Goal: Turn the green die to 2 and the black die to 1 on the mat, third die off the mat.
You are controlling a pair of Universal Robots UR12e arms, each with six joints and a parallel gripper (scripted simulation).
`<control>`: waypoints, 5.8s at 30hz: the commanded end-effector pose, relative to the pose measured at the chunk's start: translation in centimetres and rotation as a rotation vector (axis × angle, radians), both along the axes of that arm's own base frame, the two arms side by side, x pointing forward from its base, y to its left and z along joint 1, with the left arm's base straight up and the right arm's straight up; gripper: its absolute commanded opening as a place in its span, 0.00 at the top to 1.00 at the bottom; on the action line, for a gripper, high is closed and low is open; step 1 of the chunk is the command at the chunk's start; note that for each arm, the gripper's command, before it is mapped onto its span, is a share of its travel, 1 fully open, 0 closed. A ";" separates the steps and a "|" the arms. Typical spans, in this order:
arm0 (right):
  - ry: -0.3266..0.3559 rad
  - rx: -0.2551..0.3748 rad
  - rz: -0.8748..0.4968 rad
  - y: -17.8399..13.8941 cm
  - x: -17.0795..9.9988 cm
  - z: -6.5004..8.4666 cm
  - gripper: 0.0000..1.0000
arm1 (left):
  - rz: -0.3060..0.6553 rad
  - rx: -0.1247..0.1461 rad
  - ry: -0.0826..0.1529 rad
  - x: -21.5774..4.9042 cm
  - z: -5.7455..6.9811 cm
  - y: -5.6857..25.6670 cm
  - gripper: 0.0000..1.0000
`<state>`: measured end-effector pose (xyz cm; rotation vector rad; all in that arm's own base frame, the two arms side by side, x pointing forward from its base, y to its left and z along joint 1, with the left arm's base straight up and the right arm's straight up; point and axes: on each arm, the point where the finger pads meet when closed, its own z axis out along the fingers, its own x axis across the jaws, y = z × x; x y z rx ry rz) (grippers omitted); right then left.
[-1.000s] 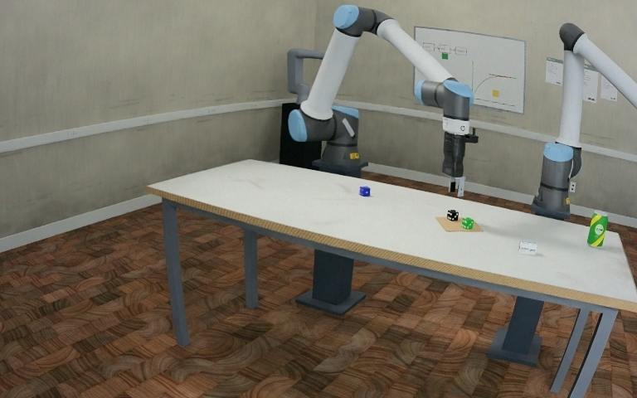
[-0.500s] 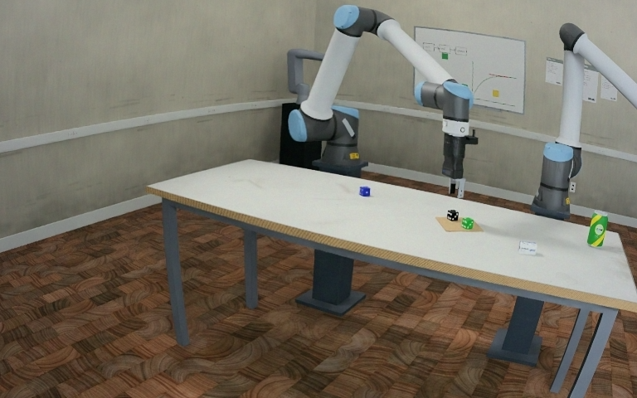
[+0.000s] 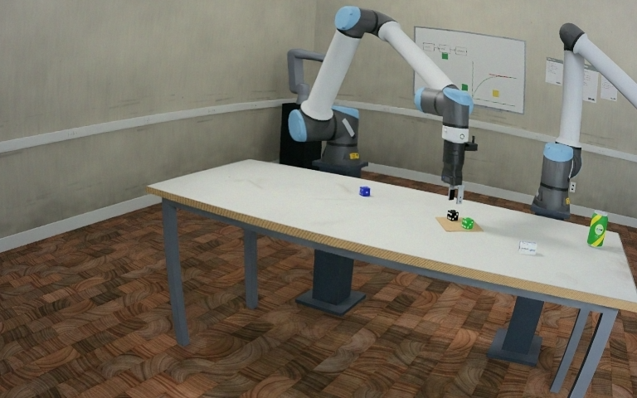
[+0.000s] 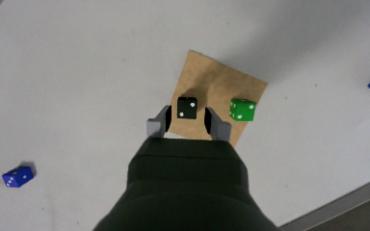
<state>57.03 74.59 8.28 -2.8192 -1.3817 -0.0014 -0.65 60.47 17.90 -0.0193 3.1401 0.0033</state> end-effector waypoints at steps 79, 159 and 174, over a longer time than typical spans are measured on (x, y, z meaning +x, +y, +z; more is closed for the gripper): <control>0.000 -0.002 -0.001 -0.3 0.0 1.5 0.13 | 0.002 -0.002 0.001 -0.2 -0.2 -0.1 0.00; -0.621 -0.484 -0.002 0.2 -0.7 1.4 0.13 | 0.002 -0.002 0.001 -0.2 -0.2 -0.1 0.00; -0.621 -0.484 -0.002 0.2 -0.7 1.2 0.13 | 0.002 -0.002 0.001 -0.2 -0.2 -0.1 0.00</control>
